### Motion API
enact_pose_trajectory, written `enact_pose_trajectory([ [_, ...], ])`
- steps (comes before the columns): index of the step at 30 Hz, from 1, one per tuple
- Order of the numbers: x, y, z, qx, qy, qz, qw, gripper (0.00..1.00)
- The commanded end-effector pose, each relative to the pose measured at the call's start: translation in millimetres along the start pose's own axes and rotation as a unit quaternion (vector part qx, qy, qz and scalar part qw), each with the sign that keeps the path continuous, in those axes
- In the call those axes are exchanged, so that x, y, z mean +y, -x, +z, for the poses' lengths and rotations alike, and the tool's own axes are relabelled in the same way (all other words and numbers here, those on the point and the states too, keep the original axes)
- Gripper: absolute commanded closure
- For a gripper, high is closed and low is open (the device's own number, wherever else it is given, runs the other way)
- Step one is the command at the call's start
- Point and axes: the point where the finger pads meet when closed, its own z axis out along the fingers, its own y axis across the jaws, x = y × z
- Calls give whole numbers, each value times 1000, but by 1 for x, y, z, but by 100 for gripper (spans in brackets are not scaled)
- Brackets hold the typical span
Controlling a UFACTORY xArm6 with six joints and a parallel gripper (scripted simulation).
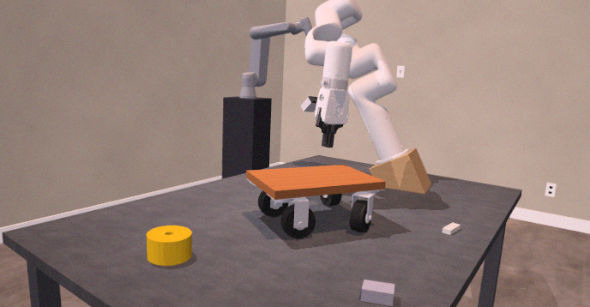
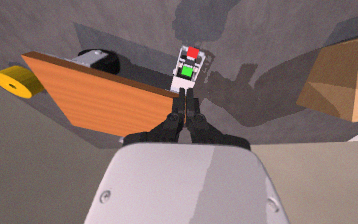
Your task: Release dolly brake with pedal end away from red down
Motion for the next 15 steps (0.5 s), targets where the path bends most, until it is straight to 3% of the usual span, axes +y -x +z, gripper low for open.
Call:
enact_pose_trajectory([
  [1,-1,0,2,-10,3,-114,993,100],
  [8,-1,1,5,-10,-2,-289,957,100],
  [15,0,1,7,-13,-3,-448,894,100],
])
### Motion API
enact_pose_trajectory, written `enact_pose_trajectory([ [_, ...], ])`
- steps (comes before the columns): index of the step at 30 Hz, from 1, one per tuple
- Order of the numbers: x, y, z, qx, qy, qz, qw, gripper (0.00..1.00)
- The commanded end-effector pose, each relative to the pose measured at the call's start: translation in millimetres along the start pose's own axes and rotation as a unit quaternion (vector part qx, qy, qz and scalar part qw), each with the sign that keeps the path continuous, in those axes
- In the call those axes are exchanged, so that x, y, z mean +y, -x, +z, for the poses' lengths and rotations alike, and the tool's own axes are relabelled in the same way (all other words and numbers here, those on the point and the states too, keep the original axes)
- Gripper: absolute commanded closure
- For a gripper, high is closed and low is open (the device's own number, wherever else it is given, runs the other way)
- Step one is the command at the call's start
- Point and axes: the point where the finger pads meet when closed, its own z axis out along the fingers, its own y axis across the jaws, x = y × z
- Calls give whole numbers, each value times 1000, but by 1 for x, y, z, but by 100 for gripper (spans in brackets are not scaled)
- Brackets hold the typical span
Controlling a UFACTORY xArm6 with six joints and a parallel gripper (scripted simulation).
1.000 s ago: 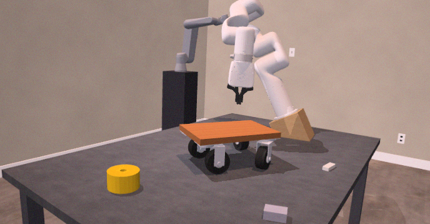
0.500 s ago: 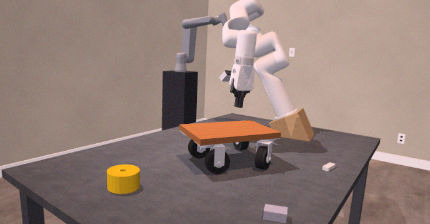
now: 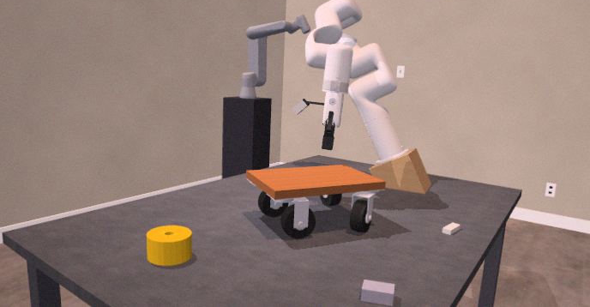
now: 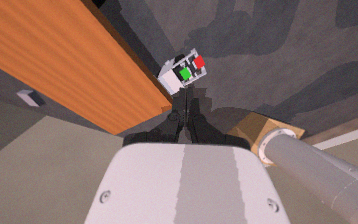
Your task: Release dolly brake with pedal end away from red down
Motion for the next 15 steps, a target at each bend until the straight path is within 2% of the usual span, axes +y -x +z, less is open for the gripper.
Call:
enact_pose_trajectory([
  [1,-1,-1,0,-18,-3,-137,990,100],
  [4,-1,-1,0,-20,-3,-161,987,100],
  [5,-1,-1,0,-27,-3,-230,973,100],
  [9,-1,-1,0,-39,-4,-296,954,100],
  [15,-1,-1,0,-39,-4,-296,954,100],
])
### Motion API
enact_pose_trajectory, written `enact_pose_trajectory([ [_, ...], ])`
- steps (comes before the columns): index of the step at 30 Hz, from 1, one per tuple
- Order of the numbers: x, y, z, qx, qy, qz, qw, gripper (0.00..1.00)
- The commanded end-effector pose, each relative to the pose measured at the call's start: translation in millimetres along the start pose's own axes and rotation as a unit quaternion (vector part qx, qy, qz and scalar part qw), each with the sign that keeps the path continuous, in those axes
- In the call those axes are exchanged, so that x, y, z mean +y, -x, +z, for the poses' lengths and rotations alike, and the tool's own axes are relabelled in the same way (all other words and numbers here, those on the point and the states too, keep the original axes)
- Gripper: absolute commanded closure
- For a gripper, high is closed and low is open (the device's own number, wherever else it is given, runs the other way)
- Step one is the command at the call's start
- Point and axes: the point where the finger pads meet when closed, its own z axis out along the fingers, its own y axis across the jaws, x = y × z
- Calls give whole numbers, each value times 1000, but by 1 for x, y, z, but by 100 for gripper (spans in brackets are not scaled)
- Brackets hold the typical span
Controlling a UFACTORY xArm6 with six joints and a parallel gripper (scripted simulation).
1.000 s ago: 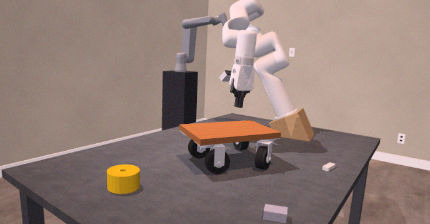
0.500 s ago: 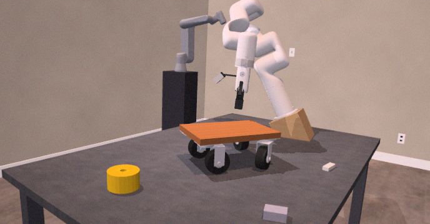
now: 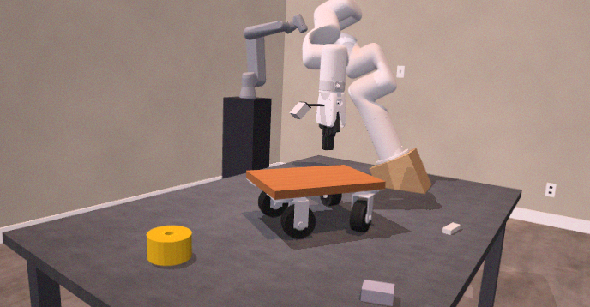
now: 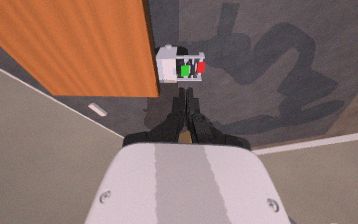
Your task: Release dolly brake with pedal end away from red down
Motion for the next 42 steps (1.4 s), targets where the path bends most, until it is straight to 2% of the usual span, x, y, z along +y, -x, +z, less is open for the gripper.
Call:
enact_pose_trajectory([
  [1,0,-1,-1,-8,-3,-12,1000,100],
  [42,0,-1,4,-8,-3,-12,1000,100],
])
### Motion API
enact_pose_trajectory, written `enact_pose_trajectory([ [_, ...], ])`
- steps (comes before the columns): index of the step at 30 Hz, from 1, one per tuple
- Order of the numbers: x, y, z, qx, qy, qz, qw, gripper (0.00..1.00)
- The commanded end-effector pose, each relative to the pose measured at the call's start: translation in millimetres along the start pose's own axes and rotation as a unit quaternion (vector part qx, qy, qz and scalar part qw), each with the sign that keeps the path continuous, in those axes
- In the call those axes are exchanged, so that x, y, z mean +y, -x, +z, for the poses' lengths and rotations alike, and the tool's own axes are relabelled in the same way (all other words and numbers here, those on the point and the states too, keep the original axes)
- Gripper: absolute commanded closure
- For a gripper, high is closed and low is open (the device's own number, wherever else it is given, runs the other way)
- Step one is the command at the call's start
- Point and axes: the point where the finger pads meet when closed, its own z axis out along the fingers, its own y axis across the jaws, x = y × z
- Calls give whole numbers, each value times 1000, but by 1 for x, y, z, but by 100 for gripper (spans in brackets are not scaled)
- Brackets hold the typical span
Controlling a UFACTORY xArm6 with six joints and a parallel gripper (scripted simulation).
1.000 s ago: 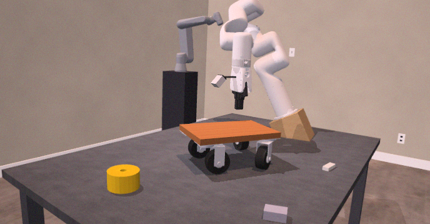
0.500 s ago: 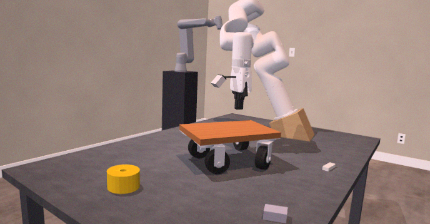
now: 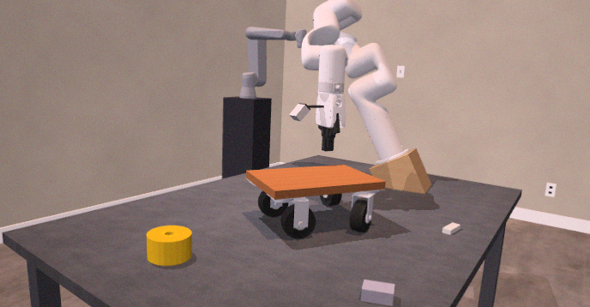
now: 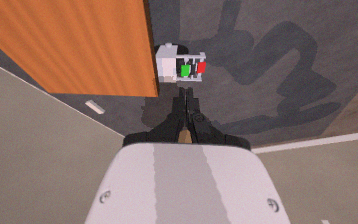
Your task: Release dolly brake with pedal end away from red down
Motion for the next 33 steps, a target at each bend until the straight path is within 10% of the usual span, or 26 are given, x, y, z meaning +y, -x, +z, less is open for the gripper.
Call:
enact_pose_trajectory([
  [1,-1,-1,2,1,-1,0,1000,100],
  [33,0,-2,51,1,-1,0,1000,100],
])
